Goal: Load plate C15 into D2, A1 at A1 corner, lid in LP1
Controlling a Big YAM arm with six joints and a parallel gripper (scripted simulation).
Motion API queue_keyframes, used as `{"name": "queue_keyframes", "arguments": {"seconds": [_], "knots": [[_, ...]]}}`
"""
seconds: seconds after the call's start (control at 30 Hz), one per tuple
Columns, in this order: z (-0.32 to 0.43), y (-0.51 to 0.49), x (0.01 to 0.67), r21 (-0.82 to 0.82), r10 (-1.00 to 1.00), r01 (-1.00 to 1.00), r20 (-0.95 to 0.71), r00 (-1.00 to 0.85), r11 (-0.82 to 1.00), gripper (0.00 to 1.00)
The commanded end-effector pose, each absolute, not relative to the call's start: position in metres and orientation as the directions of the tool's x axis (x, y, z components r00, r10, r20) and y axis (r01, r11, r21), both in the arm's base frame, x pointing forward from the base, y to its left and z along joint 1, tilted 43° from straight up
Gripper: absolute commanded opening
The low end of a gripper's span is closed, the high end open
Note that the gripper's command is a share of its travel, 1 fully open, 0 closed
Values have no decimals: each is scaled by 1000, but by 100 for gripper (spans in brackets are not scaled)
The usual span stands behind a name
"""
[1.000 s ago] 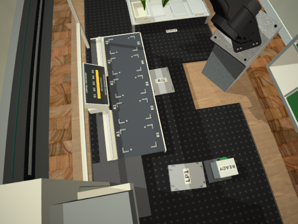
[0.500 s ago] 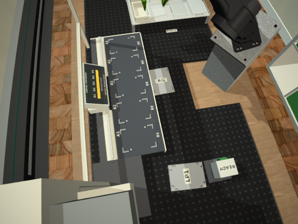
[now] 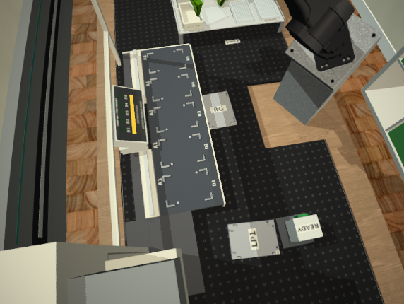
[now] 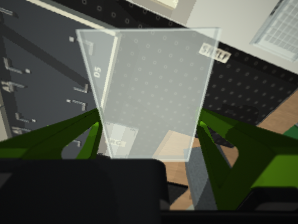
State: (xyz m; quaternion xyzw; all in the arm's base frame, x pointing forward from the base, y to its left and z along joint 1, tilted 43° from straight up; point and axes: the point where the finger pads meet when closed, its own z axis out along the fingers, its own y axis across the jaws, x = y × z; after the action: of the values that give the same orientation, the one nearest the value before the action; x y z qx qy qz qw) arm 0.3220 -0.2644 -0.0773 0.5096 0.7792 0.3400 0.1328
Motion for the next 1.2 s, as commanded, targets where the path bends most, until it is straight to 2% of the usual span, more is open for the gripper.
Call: {"name": "queue_keyframes", "arguments": {"seconds": [0.0, 0.7, 1.17], "knots": [[-75, -272, 312, 675, 866, 664, 74, -495, 322, 0], [-75, -272, 312, 655, 685, 432, -182, -706, 620, 0], [-75, -272, 312, 648, 662, 407, -206, -721, 644, 0]]}}
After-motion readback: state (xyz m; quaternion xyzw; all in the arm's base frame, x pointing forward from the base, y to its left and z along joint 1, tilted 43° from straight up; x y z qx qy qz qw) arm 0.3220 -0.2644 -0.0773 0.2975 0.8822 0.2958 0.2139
